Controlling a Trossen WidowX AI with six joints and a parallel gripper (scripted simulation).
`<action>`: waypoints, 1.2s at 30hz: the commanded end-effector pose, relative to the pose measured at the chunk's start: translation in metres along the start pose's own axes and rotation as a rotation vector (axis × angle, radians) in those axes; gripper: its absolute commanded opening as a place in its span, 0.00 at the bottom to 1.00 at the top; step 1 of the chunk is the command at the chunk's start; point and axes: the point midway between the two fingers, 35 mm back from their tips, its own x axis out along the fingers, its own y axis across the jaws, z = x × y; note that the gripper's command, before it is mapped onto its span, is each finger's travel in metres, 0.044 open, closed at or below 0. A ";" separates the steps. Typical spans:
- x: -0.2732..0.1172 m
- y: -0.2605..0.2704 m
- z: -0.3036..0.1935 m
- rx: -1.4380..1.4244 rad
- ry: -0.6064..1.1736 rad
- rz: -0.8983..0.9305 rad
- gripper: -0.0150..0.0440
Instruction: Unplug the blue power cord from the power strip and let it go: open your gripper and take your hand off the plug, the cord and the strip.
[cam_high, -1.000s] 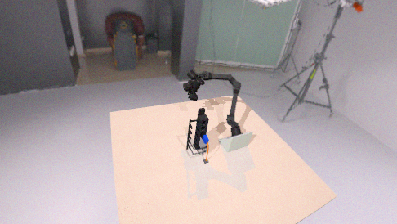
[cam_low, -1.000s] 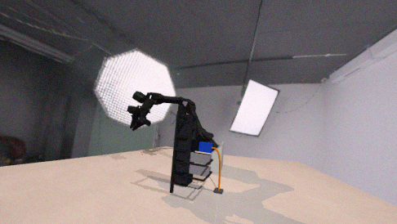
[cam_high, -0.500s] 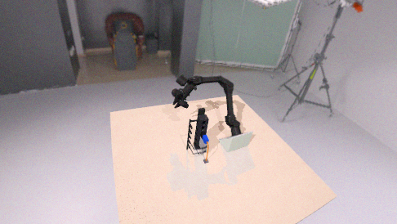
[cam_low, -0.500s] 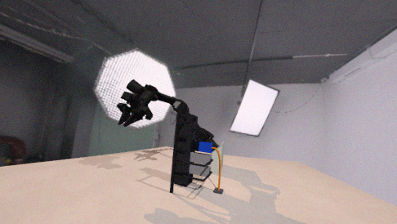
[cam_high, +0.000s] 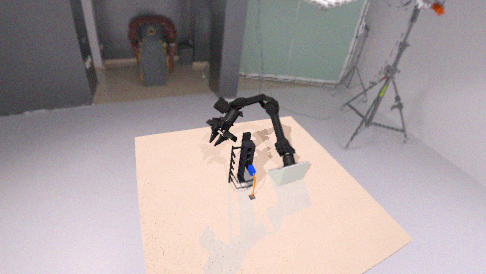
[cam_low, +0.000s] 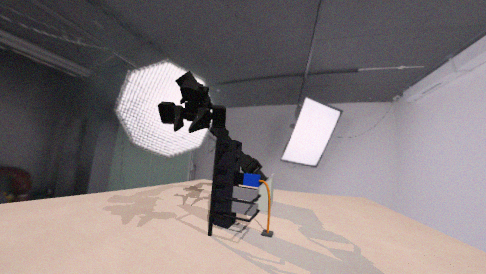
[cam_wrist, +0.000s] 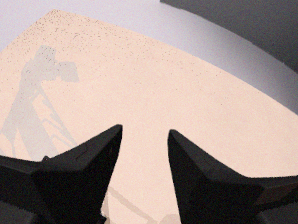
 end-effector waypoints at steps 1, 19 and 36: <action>0.009 0.051 0.011 -0.089 0.012 0.096 0.53; 0.011 0.234 -0.111 -1.066 0.704 0.447 0.53; 0.007 0.221 -0.114 -1.067 0.704 0.447 0.53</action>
